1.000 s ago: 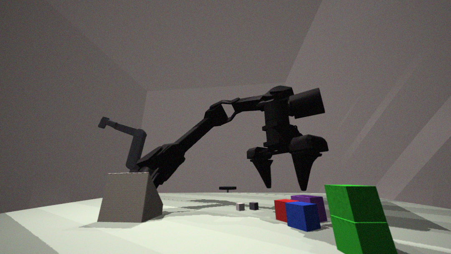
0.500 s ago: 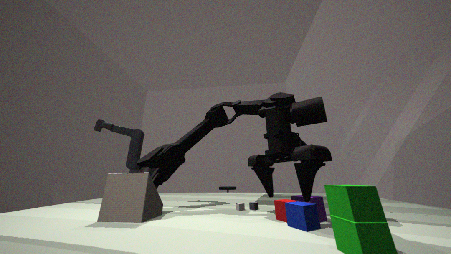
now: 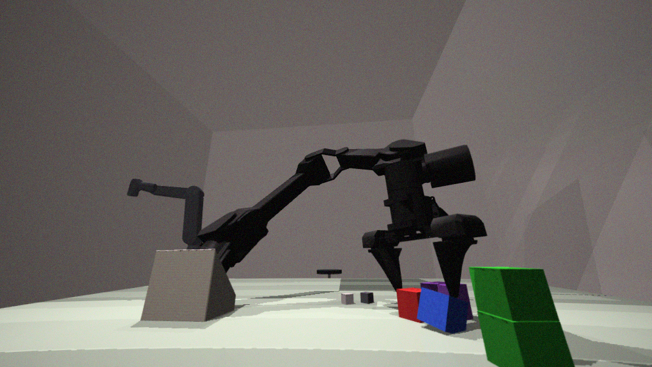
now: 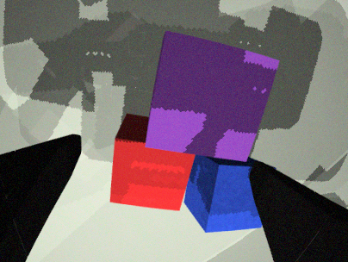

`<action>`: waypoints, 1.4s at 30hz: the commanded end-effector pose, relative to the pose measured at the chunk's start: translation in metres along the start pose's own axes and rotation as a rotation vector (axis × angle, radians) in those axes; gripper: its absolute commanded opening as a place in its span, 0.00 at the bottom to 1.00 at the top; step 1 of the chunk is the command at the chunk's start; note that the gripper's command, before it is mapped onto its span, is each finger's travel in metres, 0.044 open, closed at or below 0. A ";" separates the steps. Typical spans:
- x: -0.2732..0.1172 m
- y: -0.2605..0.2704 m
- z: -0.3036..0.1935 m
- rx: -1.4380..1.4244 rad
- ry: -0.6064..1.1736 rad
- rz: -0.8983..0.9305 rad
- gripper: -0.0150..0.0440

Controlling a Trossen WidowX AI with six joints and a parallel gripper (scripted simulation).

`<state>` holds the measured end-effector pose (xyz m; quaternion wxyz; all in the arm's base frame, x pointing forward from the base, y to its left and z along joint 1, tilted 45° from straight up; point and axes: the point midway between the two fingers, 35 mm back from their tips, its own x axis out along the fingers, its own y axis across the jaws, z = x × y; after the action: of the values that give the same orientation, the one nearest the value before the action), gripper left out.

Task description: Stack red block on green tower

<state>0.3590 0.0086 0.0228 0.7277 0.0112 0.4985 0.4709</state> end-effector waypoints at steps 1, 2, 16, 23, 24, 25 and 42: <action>0.019 0.008 -0.006 0.017 0.025 0.038 1.00; 0.019 0.008 -0.006 0.017 0.025 0.038 1.00; 0.020 0.008 -0.006 0.017 0.025 0.038 0.73; 0.020 0.008 -0.006 0.017 0.025 0.038 0.49; 0.020 0.008 -0.006 0.017 0.025 0.038 0.48; 0.020 0.008 -0.006 0.017 0.025 0.038 0.47; -0.038 0.005 -0.005 0.018 0.027 0.036 0.25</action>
<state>0.3492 -0.0048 0.0378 0.7106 0.0249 0.5137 0.4801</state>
